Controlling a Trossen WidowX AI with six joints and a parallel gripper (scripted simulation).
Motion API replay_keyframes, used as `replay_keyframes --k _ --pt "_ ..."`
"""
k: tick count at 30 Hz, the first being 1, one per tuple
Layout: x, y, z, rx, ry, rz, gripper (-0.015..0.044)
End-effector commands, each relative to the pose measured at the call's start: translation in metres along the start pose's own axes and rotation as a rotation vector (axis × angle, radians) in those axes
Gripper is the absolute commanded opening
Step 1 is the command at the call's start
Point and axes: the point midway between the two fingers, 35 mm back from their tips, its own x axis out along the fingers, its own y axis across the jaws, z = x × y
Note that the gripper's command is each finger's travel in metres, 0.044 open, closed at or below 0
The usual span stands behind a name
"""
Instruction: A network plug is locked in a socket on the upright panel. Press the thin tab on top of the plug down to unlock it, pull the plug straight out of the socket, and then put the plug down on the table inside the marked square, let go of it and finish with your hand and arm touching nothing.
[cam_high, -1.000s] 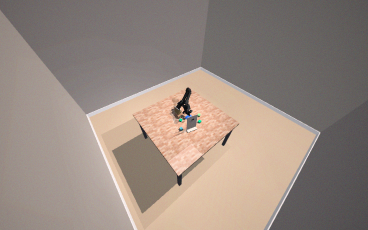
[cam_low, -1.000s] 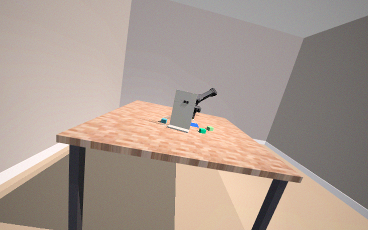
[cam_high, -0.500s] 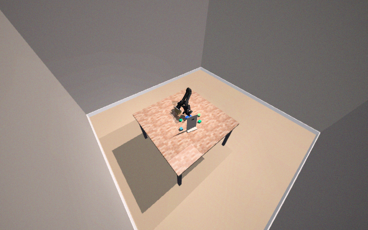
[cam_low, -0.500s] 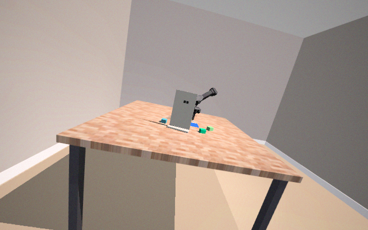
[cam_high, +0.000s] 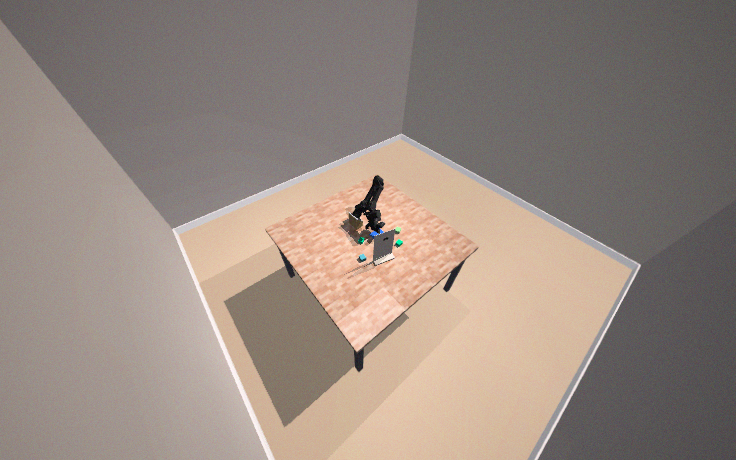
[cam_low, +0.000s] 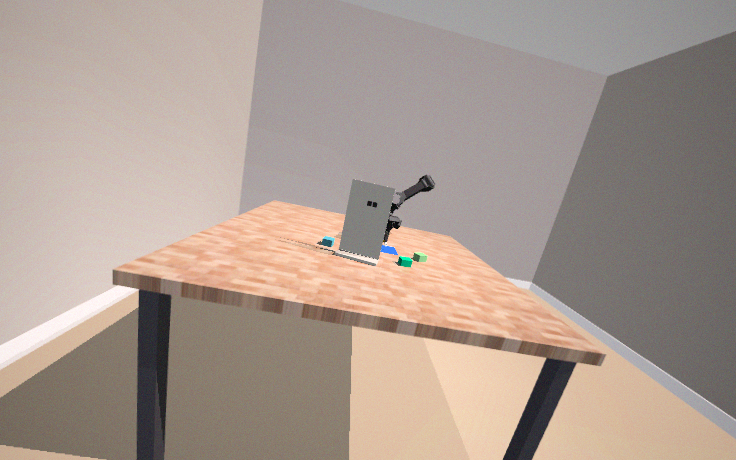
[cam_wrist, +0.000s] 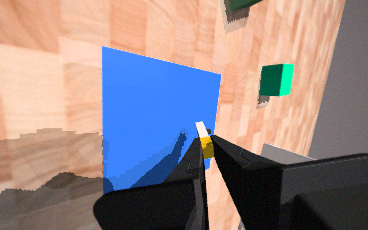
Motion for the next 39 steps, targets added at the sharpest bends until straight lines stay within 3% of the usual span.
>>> replay_keyframes --k 1,39 --pt "0.002 0.003 0.000 0.007 0.003 0.002 0.0000" --pt "0.014 0.011 0.007 0.008 -0.009 -0.010 0.0000"
